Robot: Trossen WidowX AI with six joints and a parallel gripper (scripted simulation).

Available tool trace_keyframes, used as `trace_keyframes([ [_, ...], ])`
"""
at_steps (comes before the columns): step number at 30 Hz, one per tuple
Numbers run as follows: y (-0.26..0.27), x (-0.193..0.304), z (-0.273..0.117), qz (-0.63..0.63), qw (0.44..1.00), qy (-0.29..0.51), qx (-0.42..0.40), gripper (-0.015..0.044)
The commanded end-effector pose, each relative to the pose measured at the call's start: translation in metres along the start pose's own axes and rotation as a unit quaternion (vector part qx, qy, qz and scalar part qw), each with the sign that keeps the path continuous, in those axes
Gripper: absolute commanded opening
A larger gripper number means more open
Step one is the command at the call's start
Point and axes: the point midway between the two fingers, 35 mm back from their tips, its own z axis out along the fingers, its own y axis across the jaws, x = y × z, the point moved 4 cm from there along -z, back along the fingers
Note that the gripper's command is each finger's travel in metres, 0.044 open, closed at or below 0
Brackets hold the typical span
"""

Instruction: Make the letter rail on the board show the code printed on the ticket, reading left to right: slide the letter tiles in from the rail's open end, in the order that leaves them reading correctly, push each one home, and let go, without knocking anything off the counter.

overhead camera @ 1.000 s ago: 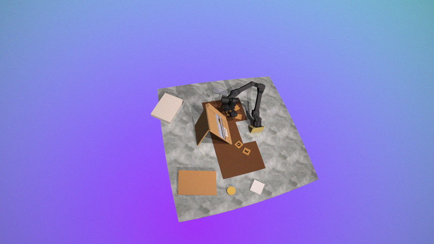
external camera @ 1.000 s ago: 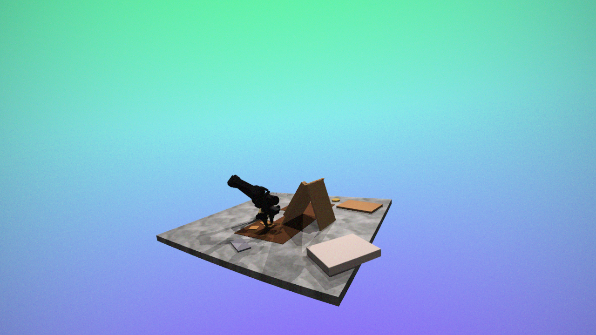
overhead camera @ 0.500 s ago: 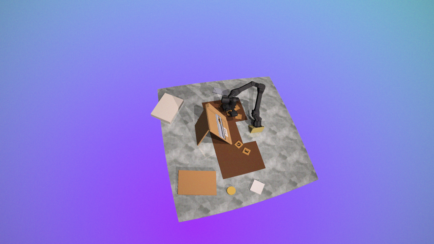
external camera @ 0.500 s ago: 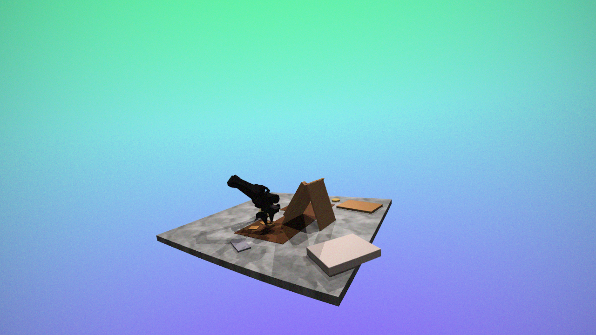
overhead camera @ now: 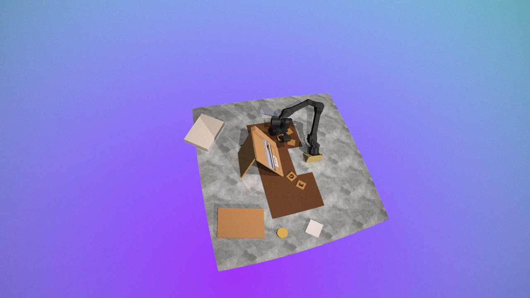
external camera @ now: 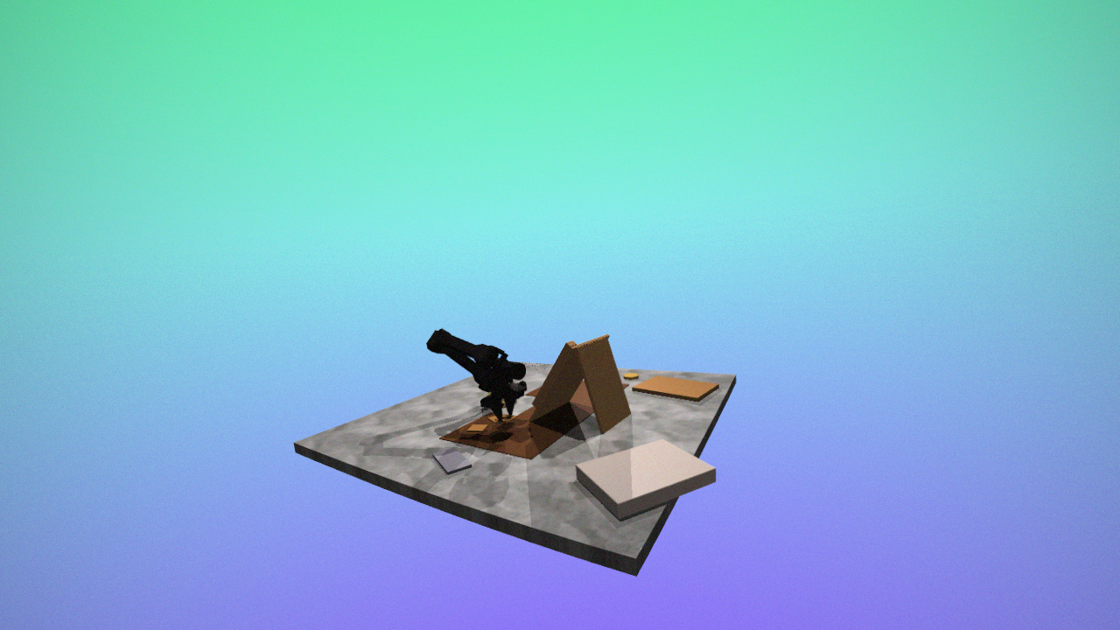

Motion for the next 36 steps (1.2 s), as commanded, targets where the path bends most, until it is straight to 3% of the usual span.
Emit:
trace_keyframes([
  [1, 0.0, -0.001, -0.003, 0.001, 1.0, -0.002, 0.002, 0.0],
  [19, 0.008, -0.031, -0.003, 0.009, 0.999, -0.045, -0.018, 0.0],
  [36, 0.005, -0.057, -0.033, 0.106, 0.985, -0.136, -0.031, 0.0],
])
